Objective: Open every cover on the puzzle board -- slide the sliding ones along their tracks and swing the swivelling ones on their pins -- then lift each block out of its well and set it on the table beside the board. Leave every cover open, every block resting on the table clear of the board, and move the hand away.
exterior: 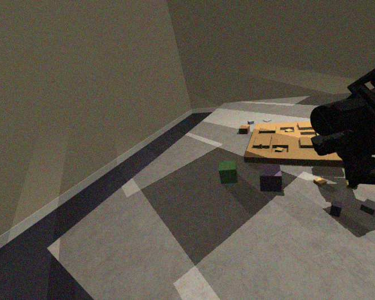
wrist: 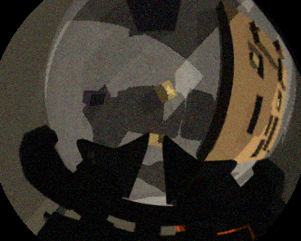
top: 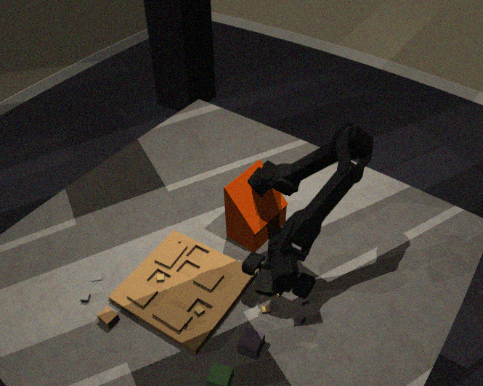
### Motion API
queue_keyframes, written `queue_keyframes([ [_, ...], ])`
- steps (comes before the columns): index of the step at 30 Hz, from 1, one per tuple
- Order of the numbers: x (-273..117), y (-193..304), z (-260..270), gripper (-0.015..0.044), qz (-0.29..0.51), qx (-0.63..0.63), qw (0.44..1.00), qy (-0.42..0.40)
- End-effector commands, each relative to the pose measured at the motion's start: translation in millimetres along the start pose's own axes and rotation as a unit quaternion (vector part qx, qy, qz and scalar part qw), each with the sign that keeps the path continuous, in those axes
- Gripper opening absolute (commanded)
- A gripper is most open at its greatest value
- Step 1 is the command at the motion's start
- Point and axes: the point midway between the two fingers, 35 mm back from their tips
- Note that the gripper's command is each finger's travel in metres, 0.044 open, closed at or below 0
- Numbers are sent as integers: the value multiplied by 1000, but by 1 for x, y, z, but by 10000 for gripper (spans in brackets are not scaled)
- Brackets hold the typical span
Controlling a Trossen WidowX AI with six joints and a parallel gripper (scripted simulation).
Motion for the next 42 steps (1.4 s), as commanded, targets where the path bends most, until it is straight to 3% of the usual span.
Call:
queue_keyframes([
  [1, 3, 2, -4, 80, 3, 6, 1000, 5],
  [7, 3, 2, -4, 80, 3, 6, 1000, 5],
  [21, 0, 0, -2, 440, 1, 1, 1000, 2],
  [42, -65, -1, -4, 440, 2, 4, 1000, 8],
])
Point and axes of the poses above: the point midway between the two fingers, 35 mm back from their tips, its own x axis out along the fingers, its own z axis across the jaws, y = z × x, and after that the axes turned 14 degrees about x, right-handed
